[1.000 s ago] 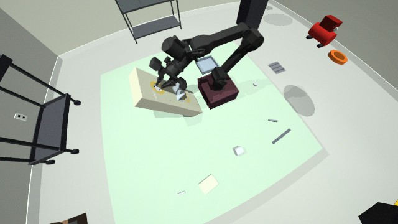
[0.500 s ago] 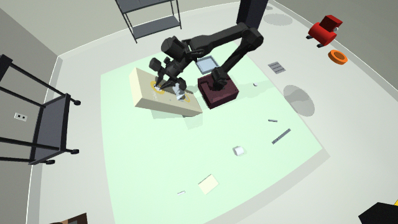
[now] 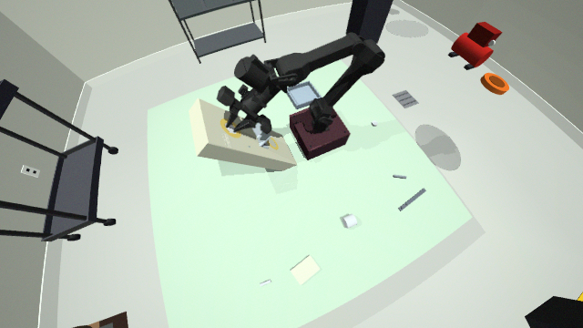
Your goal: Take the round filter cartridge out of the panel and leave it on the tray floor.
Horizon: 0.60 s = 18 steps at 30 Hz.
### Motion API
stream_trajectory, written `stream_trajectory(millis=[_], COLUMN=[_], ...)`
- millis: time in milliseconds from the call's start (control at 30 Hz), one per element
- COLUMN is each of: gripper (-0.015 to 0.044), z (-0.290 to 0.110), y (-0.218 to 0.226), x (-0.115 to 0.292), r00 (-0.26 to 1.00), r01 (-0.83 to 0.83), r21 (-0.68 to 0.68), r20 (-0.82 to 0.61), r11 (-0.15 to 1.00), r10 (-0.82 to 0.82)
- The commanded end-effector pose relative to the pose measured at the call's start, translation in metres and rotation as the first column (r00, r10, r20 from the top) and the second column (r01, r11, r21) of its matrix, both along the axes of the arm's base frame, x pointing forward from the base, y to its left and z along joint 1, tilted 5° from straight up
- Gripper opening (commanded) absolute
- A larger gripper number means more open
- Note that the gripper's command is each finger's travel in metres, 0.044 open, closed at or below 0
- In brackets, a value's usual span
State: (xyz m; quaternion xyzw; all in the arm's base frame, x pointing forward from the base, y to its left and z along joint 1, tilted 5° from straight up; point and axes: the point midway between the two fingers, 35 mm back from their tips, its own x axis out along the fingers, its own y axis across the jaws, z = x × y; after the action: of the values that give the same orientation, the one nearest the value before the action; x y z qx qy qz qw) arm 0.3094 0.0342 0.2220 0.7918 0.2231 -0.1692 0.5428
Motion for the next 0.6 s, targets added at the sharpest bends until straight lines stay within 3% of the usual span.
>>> stream_trajectory(millis=[0,567], gripper=[0.0113,0.0113], z=[-0.003,-0.0055], y=[0.0003,0.0011], x=[0.0031,0.0074], r00=[1.0,1.0], r01=[0.005,0.005], r21=[0.003,0.003], r20=[-0.004,-0.004], r11=[1.0,1.0], r10=[-0.005,-0.005])
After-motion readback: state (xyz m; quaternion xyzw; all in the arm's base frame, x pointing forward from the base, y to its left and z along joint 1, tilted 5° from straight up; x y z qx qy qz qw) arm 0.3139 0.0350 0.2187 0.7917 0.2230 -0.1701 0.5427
